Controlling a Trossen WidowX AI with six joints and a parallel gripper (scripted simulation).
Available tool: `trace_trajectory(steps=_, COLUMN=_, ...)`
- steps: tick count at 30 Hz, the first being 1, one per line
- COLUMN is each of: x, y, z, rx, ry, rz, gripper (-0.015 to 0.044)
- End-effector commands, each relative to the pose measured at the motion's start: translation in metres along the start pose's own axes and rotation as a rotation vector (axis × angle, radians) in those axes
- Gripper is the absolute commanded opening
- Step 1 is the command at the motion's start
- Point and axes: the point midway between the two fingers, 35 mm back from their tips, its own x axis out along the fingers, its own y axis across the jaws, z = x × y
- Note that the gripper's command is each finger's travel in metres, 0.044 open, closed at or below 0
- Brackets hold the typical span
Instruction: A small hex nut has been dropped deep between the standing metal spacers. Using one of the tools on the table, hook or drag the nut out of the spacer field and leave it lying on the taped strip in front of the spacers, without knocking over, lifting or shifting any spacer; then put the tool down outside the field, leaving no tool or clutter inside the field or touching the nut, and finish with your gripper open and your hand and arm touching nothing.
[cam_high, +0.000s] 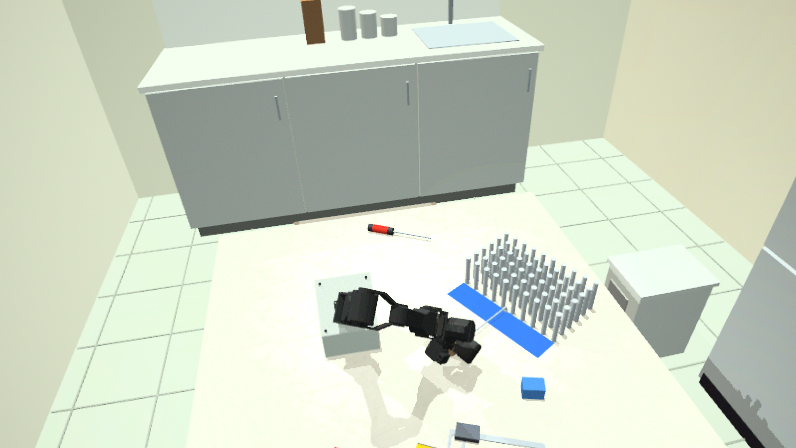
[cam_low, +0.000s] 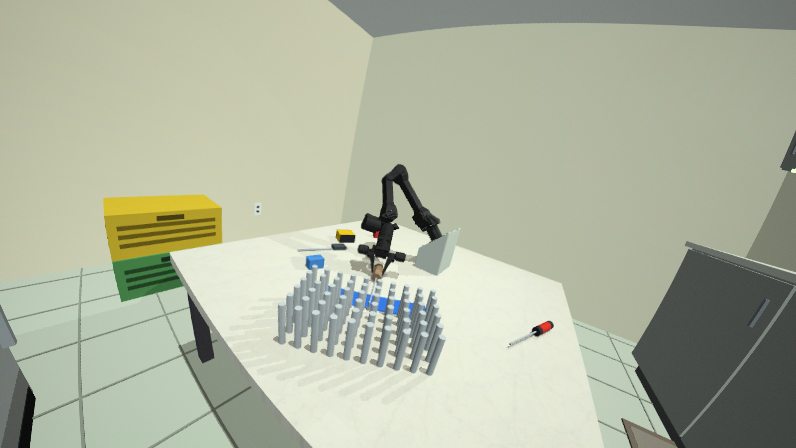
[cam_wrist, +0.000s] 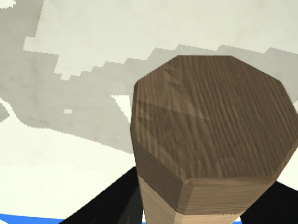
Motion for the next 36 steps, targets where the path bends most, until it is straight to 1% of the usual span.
trace_trajectory(steps=1, x=-0.003, y=0.0, z=0.003, rx=-0.002, ry=0.0, rz=0.0, gripper=0.0)
trace_trajectory(steps=15, x=-0.007, y=0.0, z=0.009, rx=-0.002, ry=-0.001, rz=0.0, gripper=0.0)
trace_trajectory(steps=36, x=-0.017, y=0.002, z=-0.002, rx=0.001, ry=0.0, rz=0.003, gripper=0.0)
